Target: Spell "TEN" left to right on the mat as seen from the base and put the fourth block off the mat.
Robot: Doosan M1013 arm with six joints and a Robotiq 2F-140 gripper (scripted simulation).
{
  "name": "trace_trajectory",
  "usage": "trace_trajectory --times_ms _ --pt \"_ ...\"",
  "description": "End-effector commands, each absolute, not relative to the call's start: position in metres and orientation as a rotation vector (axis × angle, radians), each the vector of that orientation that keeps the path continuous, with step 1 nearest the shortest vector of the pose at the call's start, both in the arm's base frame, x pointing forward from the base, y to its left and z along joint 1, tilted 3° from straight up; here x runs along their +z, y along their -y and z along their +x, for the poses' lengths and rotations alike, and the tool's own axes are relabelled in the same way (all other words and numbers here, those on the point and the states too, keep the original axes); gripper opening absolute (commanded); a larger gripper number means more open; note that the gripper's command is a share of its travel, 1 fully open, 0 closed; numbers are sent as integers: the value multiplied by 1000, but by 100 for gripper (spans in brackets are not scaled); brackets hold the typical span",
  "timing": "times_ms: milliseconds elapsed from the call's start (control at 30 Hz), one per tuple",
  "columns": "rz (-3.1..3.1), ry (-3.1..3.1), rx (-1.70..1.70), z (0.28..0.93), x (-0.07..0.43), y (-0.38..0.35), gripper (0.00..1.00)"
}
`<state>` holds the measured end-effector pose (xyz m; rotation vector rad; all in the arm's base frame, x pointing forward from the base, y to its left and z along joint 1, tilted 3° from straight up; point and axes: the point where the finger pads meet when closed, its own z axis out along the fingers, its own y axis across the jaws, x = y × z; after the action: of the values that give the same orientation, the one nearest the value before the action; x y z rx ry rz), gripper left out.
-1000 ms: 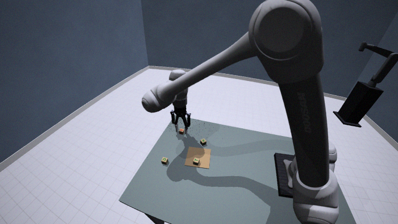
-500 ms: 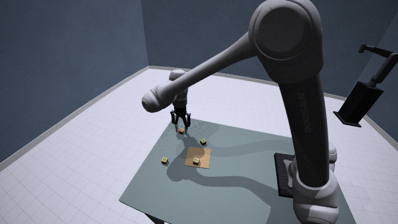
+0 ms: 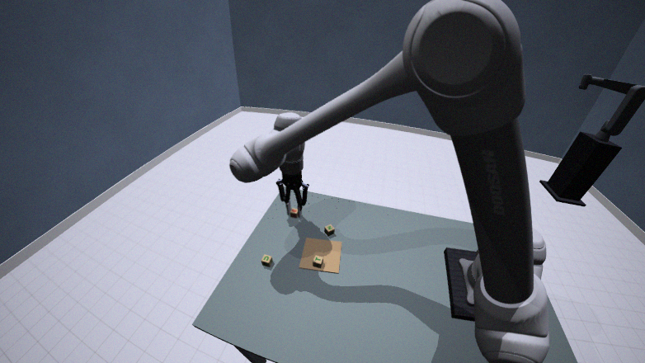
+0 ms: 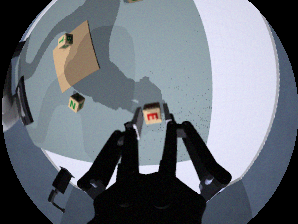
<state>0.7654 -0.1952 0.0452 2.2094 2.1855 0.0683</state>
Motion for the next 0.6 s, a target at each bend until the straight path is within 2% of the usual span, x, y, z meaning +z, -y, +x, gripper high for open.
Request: trace_trajectory --times_ms 0,333,367,567 --pt "2208 -2190 70 764 40 194 28" --pt "2208 -2190 70 764 40 194 28" --pt "2208 -2190 70 764 40 194 16" --pt "2208 -2190 70 764 40 194 16"
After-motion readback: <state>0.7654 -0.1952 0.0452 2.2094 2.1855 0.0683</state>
